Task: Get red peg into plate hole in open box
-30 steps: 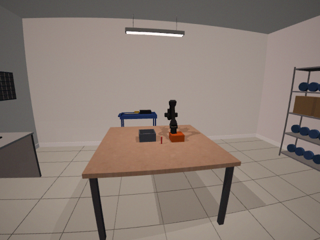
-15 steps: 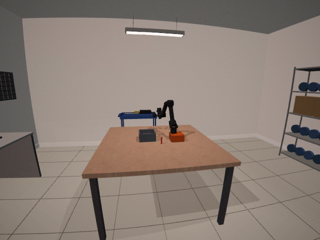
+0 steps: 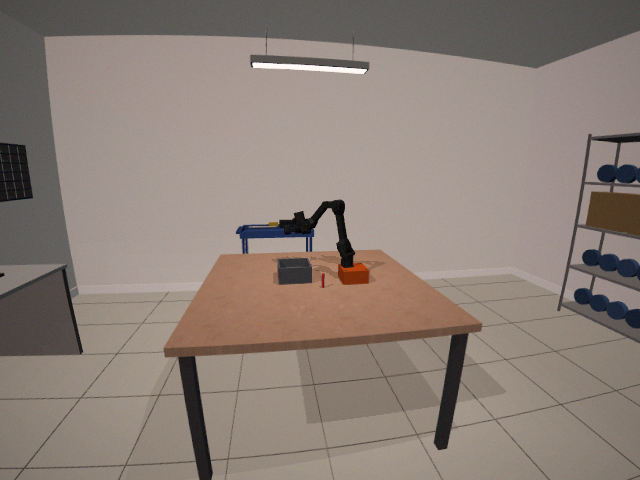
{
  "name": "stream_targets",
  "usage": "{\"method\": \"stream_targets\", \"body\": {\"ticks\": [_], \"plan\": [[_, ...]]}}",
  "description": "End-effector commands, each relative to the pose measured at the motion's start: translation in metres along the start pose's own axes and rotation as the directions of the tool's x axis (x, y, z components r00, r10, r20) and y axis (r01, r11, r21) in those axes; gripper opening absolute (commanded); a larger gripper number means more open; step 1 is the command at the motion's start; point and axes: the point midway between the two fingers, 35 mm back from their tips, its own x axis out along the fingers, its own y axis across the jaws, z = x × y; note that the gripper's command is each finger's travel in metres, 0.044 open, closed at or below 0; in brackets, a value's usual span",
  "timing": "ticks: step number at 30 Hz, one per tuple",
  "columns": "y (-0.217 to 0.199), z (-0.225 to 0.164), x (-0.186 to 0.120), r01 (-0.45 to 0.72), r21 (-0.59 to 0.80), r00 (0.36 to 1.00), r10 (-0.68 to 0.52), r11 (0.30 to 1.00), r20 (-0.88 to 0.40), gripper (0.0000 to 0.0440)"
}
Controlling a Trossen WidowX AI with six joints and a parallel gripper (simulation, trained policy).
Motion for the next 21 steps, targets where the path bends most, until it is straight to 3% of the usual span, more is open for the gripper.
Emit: {"method": "stream_targets", "body": {"ticks": [1, 11, 21], "plan": [[0.037, -0.002, -0.017, -0.060, -0.017, 0.997, 0.059, 0.998, -0.045, 0.0440], [0.123, -0.023, -0.084, -0.231, -0.091, 0.954, 0.207, 0.969, -0.215, 0.0440], [0.176, -0.058, -0.177, -0.395, -0.164, 0.859, 0.300, 0.904, -0.414, 0.0440]]}}
